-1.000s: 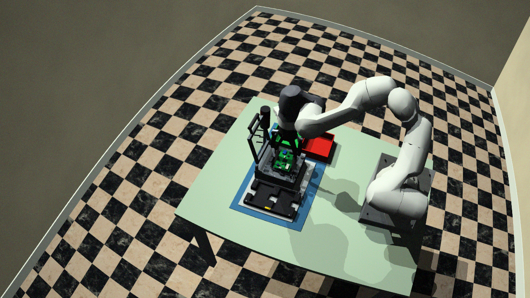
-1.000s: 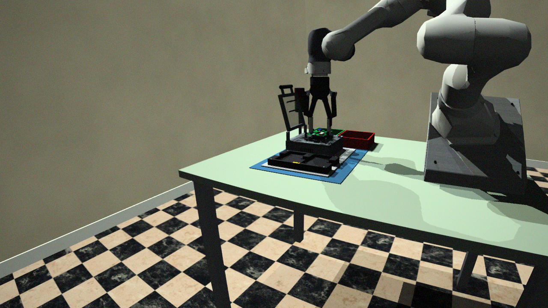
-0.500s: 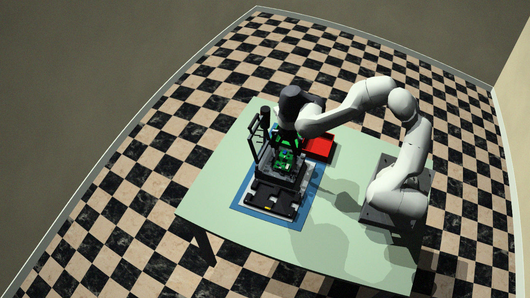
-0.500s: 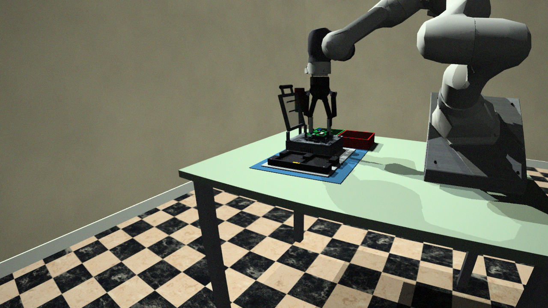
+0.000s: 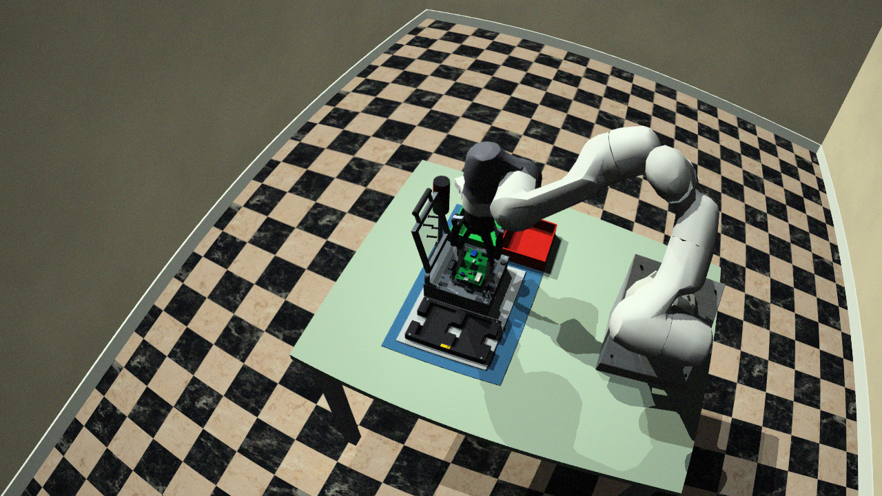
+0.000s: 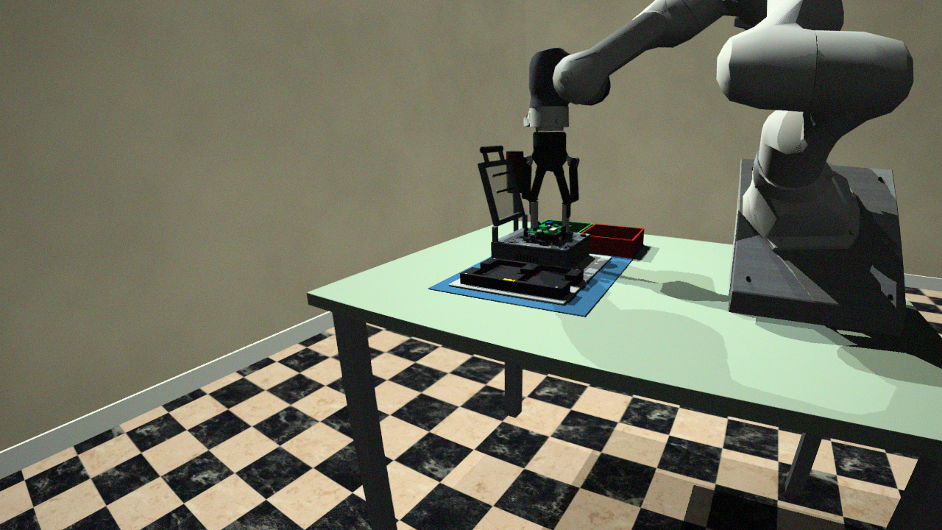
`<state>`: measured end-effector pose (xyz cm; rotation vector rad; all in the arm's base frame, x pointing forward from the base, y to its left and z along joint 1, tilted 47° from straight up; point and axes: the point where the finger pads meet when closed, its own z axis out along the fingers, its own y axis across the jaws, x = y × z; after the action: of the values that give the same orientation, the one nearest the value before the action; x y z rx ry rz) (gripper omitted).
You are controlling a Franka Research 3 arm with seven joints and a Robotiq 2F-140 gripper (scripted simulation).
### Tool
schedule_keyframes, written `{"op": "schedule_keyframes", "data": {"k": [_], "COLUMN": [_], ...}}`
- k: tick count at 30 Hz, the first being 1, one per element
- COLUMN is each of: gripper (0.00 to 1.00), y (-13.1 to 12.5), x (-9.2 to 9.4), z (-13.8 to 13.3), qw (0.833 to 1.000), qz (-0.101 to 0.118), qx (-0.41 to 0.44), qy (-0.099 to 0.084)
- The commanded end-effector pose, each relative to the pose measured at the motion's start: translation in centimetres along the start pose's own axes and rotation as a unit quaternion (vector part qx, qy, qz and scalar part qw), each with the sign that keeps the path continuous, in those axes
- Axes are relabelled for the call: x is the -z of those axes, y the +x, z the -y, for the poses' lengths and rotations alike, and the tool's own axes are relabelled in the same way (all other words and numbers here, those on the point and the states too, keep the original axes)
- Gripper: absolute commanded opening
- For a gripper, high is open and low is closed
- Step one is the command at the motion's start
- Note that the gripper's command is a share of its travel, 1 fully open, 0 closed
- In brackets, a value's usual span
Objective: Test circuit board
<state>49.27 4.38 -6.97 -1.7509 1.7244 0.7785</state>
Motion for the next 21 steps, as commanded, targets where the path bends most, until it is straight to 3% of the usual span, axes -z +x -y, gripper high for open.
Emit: {"op": "schedule_keyframes", "data": {"k": [1,21], "gripper": [0.46,0.46], "y": [-0.03,-0.03], "x": [-0.07,-0.34], "z": [0.08,0.08], "qw": [1.000,1.000], "qz": [0.000,0.000], "qx": [0.002,0.002], "qy": [0.000,0.000]}}
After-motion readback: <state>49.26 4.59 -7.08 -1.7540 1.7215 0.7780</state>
